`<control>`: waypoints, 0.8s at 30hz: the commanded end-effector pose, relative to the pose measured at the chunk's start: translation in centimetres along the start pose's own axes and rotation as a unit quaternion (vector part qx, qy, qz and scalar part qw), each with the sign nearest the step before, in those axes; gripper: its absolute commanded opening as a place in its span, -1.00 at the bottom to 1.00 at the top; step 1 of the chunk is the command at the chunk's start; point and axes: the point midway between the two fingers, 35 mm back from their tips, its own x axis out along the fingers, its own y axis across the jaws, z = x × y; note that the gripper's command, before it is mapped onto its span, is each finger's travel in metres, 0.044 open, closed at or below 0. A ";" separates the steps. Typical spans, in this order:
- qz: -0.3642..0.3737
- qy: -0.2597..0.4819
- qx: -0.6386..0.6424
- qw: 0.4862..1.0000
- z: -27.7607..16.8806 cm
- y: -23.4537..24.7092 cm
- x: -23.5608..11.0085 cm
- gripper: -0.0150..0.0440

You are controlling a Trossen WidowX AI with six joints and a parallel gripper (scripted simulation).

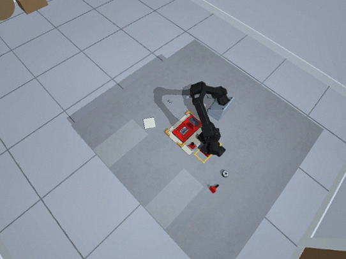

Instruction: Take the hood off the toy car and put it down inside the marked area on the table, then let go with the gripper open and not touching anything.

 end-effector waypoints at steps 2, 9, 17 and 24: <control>0.000 0.000 0.000 1.000 0.0 0.0 0.0 0.22; 0.000 0.000 0.000 1.000 0.0 0.0 0.0 0.84; 0.000 0.000 0.000 1.000 0.2 0.2 -4.7 1.00; -0.002 0.000 0.000 1.000 0.0 0.2 -7.2 1.00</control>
